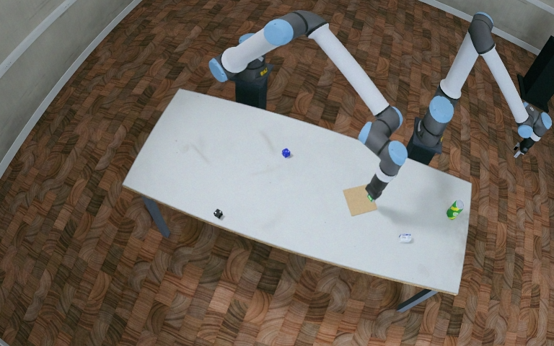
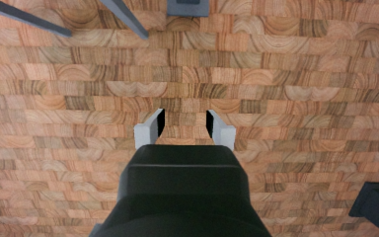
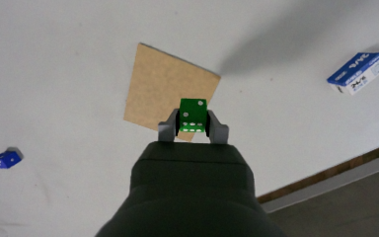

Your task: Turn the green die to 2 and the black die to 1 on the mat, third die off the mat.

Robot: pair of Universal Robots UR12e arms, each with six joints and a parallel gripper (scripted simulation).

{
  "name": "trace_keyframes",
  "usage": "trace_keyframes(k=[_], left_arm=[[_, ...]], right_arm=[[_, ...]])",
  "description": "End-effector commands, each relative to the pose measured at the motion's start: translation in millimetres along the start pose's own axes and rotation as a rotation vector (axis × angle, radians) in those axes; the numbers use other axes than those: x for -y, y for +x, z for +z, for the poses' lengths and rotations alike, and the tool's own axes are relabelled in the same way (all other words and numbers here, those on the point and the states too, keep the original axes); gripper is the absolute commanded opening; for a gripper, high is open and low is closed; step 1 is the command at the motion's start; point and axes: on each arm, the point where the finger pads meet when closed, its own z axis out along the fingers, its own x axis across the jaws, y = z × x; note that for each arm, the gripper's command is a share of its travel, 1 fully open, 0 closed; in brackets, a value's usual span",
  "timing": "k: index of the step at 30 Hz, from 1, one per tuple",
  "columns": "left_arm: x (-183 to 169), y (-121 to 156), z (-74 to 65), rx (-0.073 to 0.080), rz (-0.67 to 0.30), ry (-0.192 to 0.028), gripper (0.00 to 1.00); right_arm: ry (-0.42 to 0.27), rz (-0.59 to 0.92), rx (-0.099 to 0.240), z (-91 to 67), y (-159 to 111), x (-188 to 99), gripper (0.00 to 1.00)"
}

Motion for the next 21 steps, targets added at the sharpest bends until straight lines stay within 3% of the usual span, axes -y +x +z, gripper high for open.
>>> trace_keyframes(k=[1,7,18,21], left_arm=[[0.7,2.1,1.9,-0.001,-0.002,0.002,1.00],[0.7,2.1,1.9,-0.001,-0.002,0.002,1.00],[0.7,2.1,1.9,-0.001,-0.002,0.002,1.00],[0.7,2.1,1.9,-0.001,-0.002,0.002,1.00]], right_arm=[[0.059,0.006,0.004,3.7,-1.5,-7.7,0.57],[0.156,0.004,-0.001,1.7,-0.9,-9.1,0.57],[0.189,0.004,0.000,2.1,-1.0,-9.3,0.57],[0.235,0.004,0.002,3.3,-1.3,-9.3,0.57]])
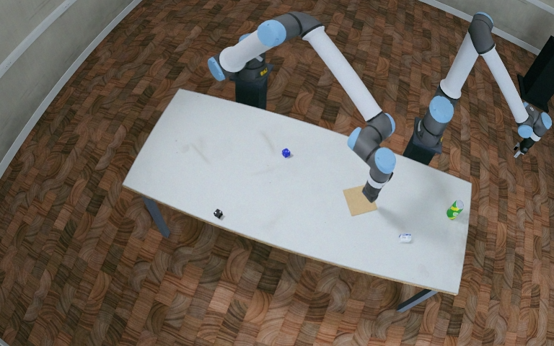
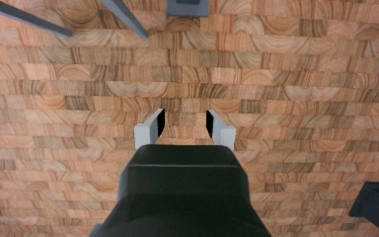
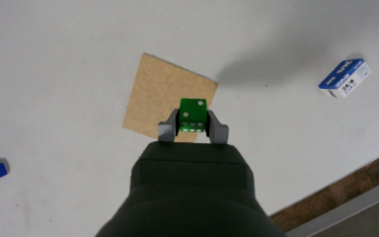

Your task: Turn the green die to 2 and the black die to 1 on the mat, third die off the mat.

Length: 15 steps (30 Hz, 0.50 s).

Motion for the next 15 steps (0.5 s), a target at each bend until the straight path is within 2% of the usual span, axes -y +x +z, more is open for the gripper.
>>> trace_keyframes(k=[1,9,15], left_arm=[[0.7,2.1,1.9,-0.001,-0.002,0.002,1.00],[0.7,2.1,1.9,-0.001,-0.002,0.002,1.00],[0.7,2.1,1.9,-0.001,-0.002,0.002,1.00]], right_arm=[[0.063,0.002,0.005,4.3,-1.5,-2.9,0.57],[0.216,0.002,0.002,3.0,-1.1,-4.9,0.57],[0.237,0.001,0.001,2.3,-0.9,-5.3,0.57]])
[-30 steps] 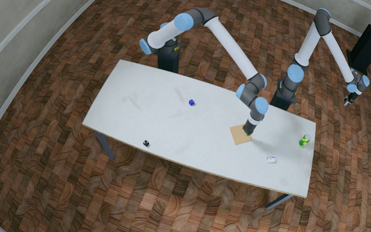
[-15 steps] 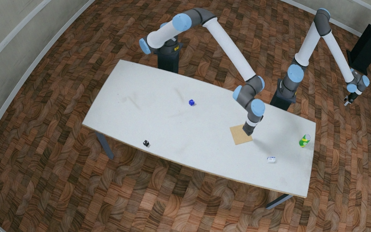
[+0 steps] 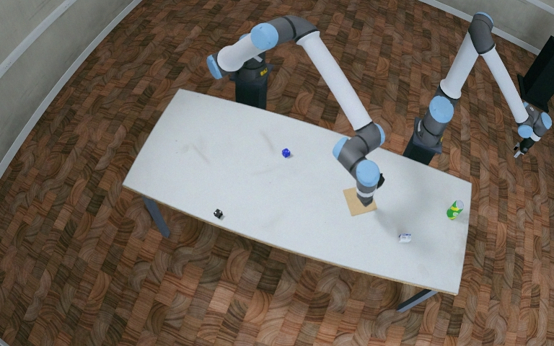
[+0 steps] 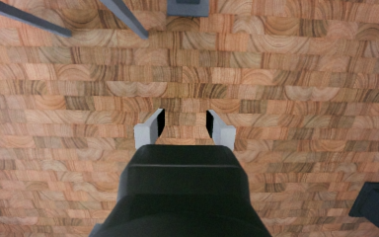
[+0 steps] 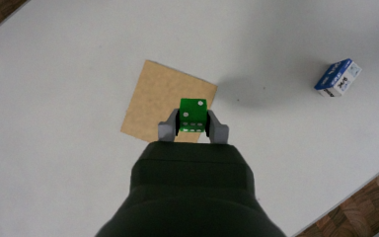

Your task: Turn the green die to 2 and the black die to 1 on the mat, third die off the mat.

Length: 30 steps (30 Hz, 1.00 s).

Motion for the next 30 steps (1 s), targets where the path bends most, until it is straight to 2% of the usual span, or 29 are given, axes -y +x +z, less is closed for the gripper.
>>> trace_keyframes(k=[1,7,14,16,20,30], left_arm=[[0.7,2.1,1.9,-0.001,-0.002,0.002,1.00],[0.7,2.1,1.9,-0.001,-0.002,0.002,1.00],[0.7,2.1,1.9,-0.001,-0.002,0.002,1.00],[0.7,2.1,1.9,-0.001,-0.002,0.002,1.00],[0.7,2.1,1.9,-0.001,-0.002,0.002,1.00],[0.7,2.1,1.9,-0.001,-0.002,0.002,1.00]], right_arm=[[0.018,-0.013,0.001,1.5,-0.1,12.0,0.57],[0.051,-0.013,0.003,2.7,-0.4,11.8,0.57],[0.192,-0.013,0.006,4.0,-0.7,10.6,0.57],[0.192,-0.013,0.006,4.0,-0.7,10.6,0.57],[0.258,-0.013,0.004,2.6,-0.3,9.5,0.57],[0.301,-0.013,0.004,2.7,-0.3,9.1,0.57]])
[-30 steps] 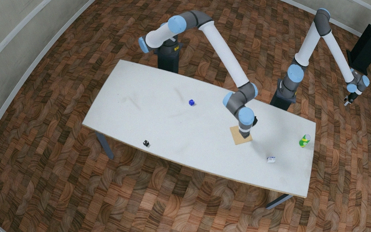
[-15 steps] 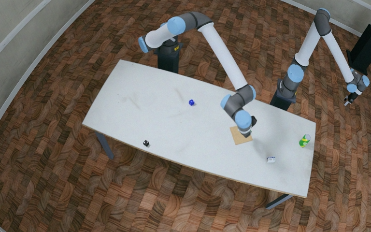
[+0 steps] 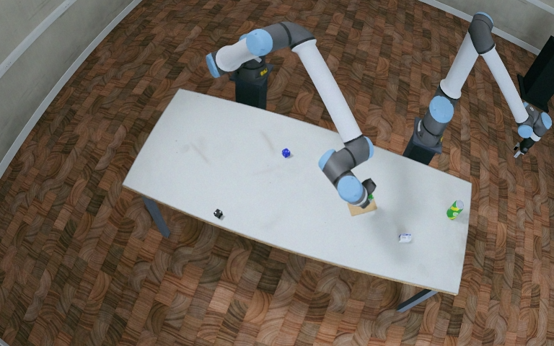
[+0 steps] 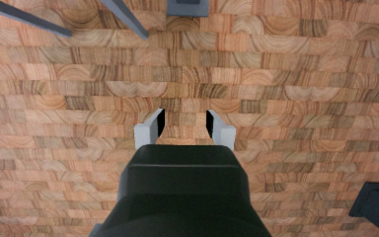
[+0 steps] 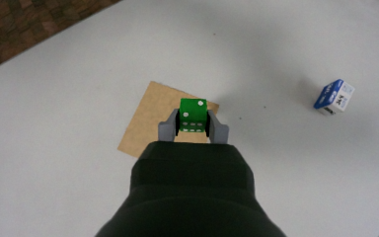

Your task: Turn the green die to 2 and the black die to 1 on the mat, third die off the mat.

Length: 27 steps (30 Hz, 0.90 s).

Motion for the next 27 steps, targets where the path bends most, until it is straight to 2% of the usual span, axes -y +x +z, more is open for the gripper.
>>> trace_keyframes(k=[1,4,11,15,27], left_arm=[[0.7,2.1,1.9,-0.001,-0.002,0.002,1.00],[0.7,2.1,1.9,-0.001,-0.002,0.002,1.00],[0.7,2.1,1.9,-0.001,-0.002,0.002,1.00],[0.7,2.1,1.9,-0.001,-0.002,0.002,1.00],[0.7,2.1,1.9,-0.001,-0.002,0.002,1.00]], right_arm=[[0.034,-0.009,-0.005,-2.9,3.8,5.7,0.57],[0.049,-0.009,-0.004,-2.5,3.6,5.6,0.57],[0.195,-0.010,-0.003,-1.9,3.5,4.2,0.57],[0.250,-0.009,-0.006,-3.3,4.0,3.2,0.57],[0.262,-0.009,-0.006,-3.7,4.2,2.9,0.57]])
